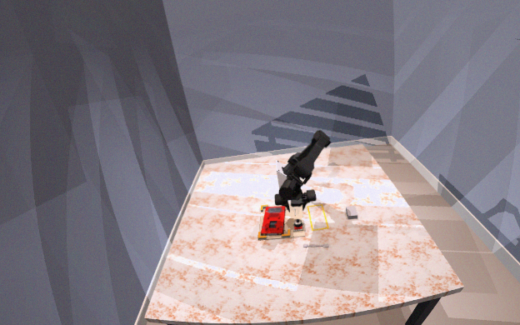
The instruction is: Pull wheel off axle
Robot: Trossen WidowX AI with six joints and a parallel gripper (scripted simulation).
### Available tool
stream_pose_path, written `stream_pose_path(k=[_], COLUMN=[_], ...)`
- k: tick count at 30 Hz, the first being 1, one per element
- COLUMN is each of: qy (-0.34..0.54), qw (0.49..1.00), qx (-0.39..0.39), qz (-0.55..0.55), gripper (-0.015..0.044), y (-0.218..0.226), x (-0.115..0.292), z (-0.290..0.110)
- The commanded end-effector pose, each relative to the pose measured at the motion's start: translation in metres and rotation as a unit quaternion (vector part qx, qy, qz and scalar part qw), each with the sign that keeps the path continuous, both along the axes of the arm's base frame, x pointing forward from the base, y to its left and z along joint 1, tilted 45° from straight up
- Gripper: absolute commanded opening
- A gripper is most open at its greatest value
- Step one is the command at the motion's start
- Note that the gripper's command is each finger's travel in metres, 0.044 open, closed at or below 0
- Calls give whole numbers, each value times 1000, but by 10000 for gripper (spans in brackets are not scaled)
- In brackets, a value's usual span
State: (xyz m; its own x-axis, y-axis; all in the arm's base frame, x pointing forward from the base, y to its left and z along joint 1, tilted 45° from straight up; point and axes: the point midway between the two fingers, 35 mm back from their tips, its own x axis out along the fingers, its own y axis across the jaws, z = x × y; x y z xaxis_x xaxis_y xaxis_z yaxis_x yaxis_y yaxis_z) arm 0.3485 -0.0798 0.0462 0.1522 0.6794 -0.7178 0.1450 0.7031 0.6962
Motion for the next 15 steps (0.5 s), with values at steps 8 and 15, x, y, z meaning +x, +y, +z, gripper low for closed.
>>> stream_pose_path(k=[8, 15], qy=[-8, -8], qw=[1000, 1000], qx=[0, 1], qz=[3, 3], gripper=[300, 300], y=[3, 32], x=[13, 20], z=[-6, -36])
